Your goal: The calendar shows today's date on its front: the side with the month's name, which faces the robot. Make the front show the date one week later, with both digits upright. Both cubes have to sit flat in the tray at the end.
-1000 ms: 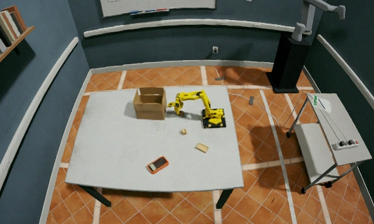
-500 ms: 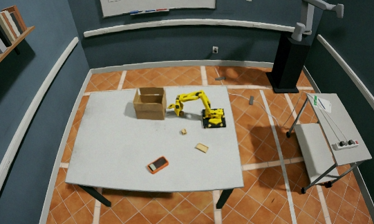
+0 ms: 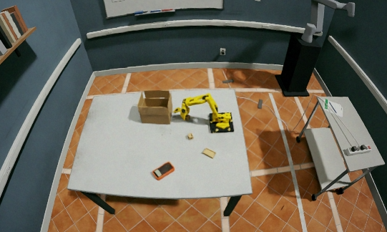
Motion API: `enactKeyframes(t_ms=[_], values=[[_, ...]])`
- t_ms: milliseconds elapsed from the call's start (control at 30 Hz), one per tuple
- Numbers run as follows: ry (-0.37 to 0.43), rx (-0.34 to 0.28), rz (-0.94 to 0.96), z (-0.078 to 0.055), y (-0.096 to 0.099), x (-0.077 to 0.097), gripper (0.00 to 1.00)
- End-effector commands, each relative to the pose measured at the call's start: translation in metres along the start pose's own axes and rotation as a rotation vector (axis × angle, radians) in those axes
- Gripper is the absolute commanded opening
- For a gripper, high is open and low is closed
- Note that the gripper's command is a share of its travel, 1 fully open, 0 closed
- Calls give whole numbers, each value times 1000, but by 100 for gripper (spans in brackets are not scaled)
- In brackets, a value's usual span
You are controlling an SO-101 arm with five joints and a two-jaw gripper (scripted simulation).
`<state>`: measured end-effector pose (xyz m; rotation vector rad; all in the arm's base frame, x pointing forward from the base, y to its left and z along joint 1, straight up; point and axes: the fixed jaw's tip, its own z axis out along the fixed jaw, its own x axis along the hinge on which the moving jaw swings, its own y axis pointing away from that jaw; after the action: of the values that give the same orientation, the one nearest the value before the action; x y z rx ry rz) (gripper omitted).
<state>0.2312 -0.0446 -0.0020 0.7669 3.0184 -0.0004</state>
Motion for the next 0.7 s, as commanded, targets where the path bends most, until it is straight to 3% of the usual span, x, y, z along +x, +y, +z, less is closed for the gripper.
enactKeyframes(t_ms=[0,667], values=[[25,6,20,6,-4,4,35],[25,6,20,6,-10,4,26]])
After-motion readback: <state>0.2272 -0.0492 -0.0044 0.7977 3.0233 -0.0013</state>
